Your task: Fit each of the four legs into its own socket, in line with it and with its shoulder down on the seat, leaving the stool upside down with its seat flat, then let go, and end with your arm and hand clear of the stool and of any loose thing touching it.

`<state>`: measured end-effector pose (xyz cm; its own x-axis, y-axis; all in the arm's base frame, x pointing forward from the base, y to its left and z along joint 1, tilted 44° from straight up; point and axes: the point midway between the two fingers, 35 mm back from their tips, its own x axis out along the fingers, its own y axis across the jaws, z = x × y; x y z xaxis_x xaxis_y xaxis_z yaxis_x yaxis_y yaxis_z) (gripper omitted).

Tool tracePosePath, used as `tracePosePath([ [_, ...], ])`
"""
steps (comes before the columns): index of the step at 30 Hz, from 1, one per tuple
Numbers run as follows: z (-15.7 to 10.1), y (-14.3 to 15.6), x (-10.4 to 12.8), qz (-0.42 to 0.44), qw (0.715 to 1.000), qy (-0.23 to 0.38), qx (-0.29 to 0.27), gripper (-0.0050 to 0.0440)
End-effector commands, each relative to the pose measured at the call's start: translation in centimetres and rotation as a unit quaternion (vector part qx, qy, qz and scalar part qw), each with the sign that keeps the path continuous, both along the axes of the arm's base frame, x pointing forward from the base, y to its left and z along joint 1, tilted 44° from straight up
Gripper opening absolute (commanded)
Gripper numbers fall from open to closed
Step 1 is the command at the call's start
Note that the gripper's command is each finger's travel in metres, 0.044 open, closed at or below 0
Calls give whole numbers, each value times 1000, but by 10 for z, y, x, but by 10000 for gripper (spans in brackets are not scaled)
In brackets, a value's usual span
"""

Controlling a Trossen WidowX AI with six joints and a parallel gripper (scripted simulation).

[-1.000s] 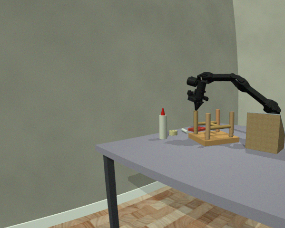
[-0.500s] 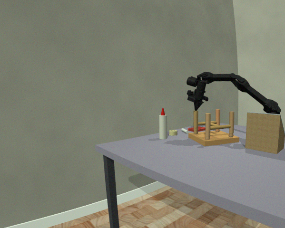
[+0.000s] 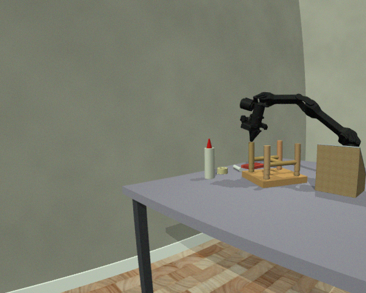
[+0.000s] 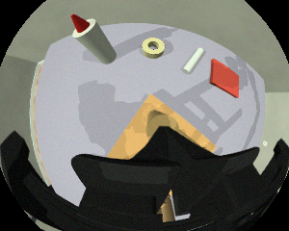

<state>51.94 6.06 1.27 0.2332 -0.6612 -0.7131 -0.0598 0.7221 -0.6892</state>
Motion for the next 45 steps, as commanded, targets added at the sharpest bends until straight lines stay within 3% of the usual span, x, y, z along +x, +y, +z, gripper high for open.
tracePosePath([
  [1, 7, 4, 0, 1, 1000, -7, 3, 0],
  [22, 18, 17, -5, 7, 1000, -16, 6, 0],
  [32, 60, 24, -86, -26, 999, -27, 6, 0],
  [34, 60, 24, -86, -26, 999, -27, 6, 0],
  [45, 82, 6, -187, -59, 997, -43, 0, 0],
])
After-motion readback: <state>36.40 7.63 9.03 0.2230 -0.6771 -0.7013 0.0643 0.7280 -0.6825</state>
